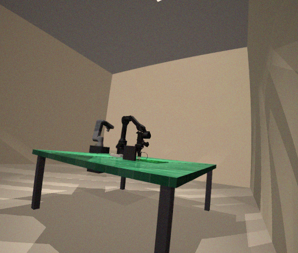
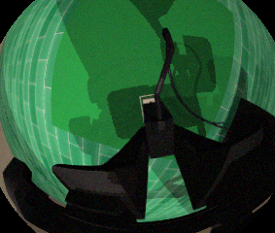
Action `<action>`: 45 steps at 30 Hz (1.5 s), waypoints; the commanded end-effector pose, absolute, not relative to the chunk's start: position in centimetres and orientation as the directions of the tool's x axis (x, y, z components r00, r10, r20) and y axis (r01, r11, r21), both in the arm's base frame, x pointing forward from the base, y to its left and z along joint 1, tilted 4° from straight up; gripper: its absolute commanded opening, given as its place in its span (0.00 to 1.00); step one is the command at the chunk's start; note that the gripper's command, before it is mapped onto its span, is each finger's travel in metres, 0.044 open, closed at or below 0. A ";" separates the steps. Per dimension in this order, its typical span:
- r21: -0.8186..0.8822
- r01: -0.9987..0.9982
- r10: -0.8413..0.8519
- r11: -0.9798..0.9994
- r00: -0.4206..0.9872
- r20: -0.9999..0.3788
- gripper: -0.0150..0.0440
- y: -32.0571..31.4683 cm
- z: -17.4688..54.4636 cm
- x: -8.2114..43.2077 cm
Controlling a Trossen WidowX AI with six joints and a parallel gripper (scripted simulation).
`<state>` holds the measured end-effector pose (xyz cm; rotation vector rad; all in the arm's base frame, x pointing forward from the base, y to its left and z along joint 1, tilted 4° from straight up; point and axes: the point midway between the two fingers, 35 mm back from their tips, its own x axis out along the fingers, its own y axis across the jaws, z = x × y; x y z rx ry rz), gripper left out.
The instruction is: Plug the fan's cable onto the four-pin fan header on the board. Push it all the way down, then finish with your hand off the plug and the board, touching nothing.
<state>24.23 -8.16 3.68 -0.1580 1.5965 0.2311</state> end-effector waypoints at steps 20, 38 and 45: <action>0.048 -0.239 0.039 0.970 -0.042 -0.998 0.25 -8.1 3.2 23.9; 0.048 -0.237 0.039 0.970 -0.042 -0.998 0.25 -8.1 2.6 24.0; 0.048 -0.237 0.039 0.970 -0.042 -0.998 0.25 -8.1 2.2 24.0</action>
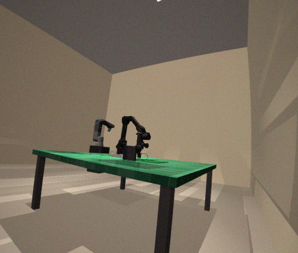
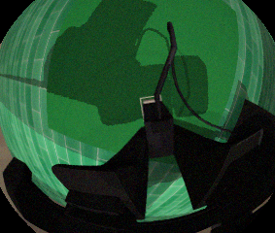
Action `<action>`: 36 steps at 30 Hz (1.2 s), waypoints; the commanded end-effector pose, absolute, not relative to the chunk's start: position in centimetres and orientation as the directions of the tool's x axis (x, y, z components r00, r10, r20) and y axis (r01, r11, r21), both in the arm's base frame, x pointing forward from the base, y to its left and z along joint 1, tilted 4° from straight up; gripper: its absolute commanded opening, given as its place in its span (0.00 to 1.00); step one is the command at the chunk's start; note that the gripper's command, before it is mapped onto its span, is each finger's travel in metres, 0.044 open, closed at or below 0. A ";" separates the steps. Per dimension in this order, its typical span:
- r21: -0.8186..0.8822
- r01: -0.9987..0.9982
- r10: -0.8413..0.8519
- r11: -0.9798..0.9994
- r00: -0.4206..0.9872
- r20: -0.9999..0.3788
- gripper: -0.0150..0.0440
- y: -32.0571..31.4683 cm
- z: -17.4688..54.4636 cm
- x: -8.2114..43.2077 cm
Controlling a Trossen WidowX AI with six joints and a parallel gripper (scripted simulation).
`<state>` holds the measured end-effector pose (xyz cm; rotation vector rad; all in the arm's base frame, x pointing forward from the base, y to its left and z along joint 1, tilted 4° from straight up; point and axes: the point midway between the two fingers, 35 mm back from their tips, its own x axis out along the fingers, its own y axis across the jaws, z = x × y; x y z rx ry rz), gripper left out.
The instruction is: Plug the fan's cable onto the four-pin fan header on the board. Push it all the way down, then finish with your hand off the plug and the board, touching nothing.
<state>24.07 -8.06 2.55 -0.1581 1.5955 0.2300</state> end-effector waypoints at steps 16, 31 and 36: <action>0.052 -0.242 0.044 0.969 -0.039 -0.998 0.34 -8.0 1.7 24.0; 0.048 -0.238 0.040 0.970 -0.041 -0.998 0.69 -8.2 6.3 24.3; 0.048 -0.237 0.039 0.970 -0.042 -0.998 0.69 -8.2 7.2 24.3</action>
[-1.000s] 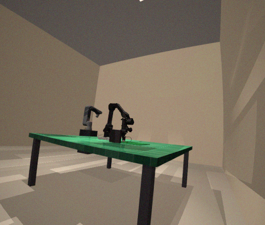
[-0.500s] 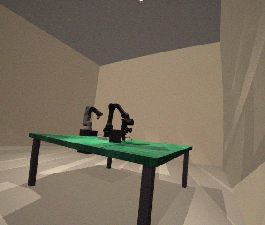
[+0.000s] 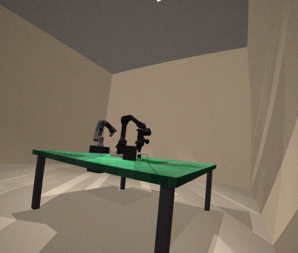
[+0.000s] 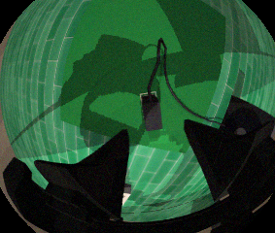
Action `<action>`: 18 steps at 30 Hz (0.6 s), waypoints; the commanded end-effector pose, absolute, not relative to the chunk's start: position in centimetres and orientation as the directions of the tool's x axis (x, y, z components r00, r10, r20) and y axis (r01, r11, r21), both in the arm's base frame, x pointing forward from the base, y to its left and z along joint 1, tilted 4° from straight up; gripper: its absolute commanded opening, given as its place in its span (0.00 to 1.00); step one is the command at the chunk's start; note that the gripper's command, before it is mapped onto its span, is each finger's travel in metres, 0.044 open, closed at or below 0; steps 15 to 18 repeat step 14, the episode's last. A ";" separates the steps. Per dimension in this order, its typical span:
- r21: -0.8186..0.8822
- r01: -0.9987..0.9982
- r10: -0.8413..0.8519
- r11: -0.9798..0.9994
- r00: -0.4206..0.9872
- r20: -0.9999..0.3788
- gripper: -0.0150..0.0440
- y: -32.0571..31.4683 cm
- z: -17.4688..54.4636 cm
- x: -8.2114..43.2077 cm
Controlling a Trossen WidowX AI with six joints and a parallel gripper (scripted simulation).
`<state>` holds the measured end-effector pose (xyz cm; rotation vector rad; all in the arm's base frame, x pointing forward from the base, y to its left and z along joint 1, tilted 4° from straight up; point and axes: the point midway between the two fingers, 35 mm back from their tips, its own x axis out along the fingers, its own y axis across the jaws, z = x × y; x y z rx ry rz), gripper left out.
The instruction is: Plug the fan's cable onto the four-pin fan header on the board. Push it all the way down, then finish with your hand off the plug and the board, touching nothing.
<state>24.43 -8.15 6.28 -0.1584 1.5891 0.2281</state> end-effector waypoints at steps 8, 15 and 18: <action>0.049 -0.237 0.039 0.970 -0.045 -0.998 0.69 -7.6 8.1 20.0; 0.051 -0.237 0.040 0.970 -0.050 -0.998 0.69 -5.9 8.0 13.2; 0.051 -0.237 0.040 0.970 -0.050 -0.998 0.69 -5.9 8.0 13.2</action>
